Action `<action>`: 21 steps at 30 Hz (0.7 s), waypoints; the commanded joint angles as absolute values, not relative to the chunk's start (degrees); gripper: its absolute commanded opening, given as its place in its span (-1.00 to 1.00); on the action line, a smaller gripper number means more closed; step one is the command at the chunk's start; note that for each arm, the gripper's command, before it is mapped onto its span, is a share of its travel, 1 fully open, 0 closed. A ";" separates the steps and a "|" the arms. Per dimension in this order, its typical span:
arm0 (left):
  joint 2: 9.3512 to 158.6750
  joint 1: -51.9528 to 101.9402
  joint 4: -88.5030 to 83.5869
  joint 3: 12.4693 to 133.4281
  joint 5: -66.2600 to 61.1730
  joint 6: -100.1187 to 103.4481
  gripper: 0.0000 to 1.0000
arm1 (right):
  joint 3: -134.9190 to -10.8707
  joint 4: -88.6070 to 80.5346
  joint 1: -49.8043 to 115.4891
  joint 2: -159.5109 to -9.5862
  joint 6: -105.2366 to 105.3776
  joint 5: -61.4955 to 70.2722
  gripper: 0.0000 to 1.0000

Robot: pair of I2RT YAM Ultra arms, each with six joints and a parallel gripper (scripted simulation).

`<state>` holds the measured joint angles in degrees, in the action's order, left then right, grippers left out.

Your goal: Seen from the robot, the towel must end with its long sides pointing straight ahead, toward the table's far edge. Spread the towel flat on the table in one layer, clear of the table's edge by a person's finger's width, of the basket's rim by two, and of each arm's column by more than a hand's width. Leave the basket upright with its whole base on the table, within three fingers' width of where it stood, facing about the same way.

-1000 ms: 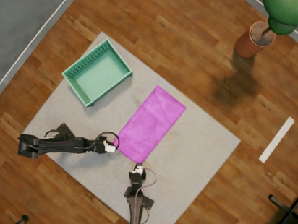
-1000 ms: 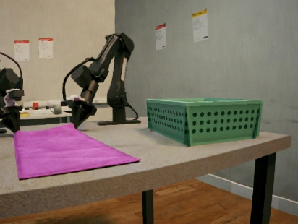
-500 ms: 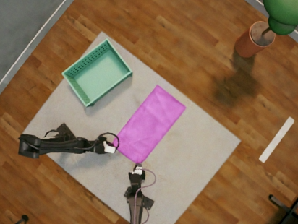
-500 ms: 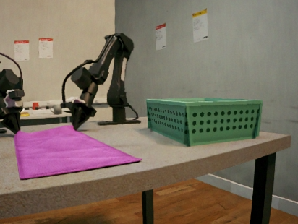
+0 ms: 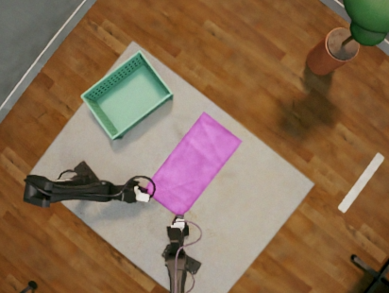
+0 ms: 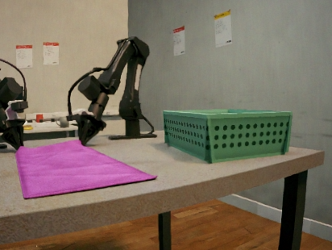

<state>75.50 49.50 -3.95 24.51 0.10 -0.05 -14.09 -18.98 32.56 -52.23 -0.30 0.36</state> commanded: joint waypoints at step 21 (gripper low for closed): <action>64.13 49.65 -24.79 36.71 0.30 0.62 0.28 | -30.14 -39.82 32.92 -45.41 -0.63 -0.01 0.28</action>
<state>66.26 49.56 -18.59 33.34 0.12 0.03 -26.13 -34.85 32.60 -47.44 -0.30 0.36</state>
